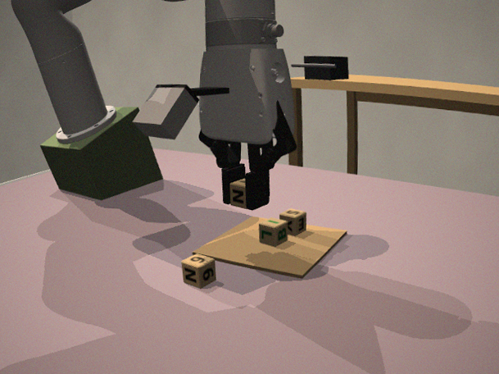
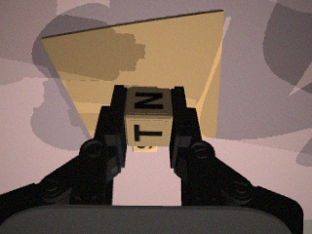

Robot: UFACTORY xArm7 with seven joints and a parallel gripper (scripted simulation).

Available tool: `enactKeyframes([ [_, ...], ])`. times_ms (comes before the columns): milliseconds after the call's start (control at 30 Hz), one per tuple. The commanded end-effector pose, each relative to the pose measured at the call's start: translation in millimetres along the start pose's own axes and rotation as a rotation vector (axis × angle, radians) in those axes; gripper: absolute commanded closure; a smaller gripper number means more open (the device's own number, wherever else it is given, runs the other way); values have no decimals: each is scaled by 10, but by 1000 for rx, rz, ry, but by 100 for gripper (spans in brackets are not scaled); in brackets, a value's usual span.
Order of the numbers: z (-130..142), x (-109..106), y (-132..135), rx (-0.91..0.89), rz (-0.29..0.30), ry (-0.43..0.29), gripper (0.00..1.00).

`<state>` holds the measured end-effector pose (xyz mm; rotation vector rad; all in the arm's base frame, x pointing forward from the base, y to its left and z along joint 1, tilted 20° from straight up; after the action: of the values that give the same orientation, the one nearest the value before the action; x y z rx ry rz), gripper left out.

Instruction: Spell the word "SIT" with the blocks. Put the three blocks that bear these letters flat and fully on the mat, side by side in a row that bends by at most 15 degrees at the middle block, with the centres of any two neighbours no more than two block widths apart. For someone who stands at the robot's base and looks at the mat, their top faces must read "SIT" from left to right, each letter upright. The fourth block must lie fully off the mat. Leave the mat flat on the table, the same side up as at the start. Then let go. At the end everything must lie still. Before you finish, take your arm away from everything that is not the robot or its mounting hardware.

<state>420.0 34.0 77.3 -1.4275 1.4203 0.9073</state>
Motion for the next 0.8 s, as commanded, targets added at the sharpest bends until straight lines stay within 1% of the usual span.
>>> enactKeyframes([
  [0,12,251,-26,0,-6,0,79],
  [133,12,400,-27,0,-6,0,79],
  [200,12,400,-27,0,-6,0,79],
  [367,12,501,-27,0,-6,0,79],
  [767,13,520,-27,0,-6,0,79],
])
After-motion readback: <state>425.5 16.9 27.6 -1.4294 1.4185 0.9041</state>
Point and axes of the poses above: the point where the finger pads meet when closed, its own x axis out along the fingers, its own y axis across the jaws, z = x × y, the point moved 9 cm from there along -x, back along the fingers, and after that the axes turned 12 degrees about x, right-handed, at the moved point
